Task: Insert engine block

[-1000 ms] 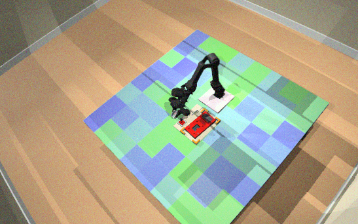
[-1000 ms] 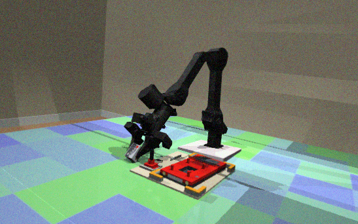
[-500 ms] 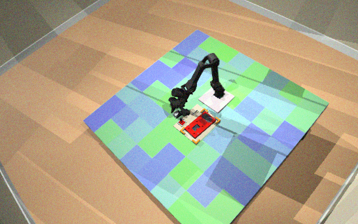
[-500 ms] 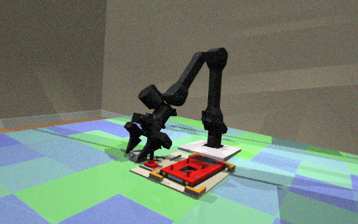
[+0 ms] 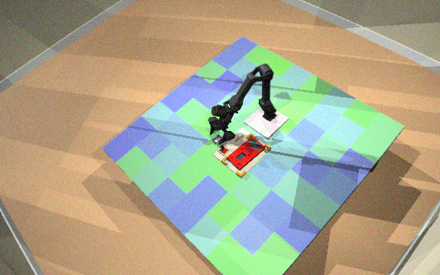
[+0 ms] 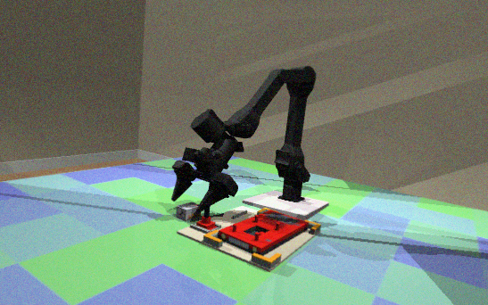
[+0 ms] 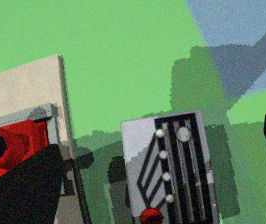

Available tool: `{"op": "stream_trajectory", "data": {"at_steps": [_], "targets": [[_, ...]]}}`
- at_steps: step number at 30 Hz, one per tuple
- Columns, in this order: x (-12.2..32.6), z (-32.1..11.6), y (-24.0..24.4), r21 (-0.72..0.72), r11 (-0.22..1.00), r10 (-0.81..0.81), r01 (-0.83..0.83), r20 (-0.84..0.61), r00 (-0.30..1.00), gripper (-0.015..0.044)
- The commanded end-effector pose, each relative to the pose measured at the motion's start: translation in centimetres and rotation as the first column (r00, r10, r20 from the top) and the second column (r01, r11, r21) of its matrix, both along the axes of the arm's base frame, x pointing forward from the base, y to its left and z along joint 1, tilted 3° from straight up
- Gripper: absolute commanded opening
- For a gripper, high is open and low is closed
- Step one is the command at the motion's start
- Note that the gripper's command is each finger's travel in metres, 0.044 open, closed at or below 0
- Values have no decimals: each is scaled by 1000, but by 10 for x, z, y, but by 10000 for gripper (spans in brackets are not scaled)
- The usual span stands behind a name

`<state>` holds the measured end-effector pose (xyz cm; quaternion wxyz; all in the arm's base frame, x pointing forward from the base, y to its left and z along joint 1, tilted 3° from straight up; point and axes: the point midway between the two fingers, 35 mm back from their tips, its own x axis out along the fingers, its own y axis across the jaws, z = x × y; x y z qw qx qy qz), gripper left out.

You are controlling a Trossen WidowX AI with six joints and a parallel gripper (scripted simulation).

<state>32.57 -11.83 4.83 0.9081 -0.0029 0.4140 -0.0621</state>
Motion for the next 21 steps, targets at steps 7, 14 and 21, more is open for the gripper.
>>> {"op": "stream_trajectory", "data": {"at_steps": [7,14,21], "targets": [[-19,19,3,3,1000,5,-5,-3,1000,440],[-14,20,1,-4,1000,-1,1,7,1000,440],[-14,20,1,-4,1000,-1,1,7,1000,440]]}}
